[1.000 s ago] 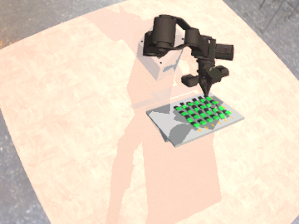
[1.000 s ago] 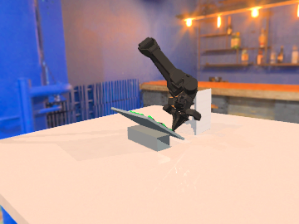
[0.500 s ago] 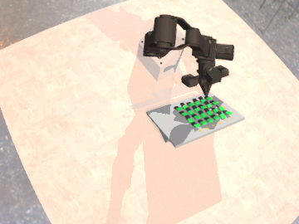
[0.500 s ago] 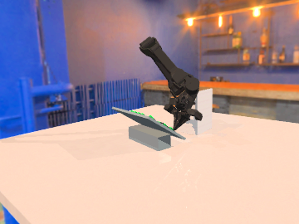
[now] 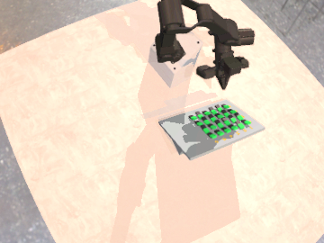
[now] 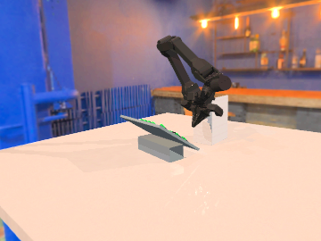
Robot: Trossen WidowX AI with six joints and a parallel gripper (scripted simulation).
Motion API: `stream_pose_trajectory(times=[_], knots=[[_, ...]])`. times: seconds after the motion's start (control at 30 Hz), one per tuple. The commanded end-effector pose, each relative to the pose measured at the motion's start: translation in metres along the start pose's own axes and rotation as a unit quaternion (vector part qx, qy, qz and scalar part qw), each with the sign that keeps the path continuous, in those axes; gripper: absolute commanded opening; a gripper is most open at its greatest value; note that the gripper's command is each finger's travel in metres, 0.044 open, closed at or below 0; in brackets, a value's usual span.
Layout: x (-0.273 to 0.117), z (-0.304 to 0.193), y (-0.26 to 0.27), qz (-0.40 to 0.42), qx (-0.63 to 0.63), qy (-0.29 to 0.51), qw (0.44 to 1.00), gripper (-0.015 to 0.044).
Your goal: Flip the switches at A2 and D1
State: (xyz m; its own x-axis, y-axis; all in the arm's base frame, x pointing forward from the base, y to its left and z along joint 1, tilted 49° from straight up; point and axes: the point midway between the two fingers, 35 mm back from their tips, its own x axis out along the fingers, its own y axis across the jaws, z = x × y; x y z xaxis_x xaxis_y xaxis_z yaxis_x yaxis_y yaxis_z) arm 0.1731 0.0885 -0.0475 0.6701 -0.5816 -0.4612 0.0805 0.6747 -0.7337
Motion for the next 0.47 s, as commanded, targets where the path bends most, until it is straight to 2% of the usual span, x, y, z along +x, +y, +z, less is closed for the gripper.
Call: stream_pose_trajectory(times=[0.0, 0.3, 0.43], knots=[[-0.006, 0.004, -0.001, 0.001, 0.009, 0.001, 1.0, 0.0], [-0.012, 0.064, -0.057, 0.002, 0.008, 0.001, 1.0, 0.0], [-0.013, 0.072, -0.069, -0.001, 0.008, 0.0, 1.0, 0.0]])
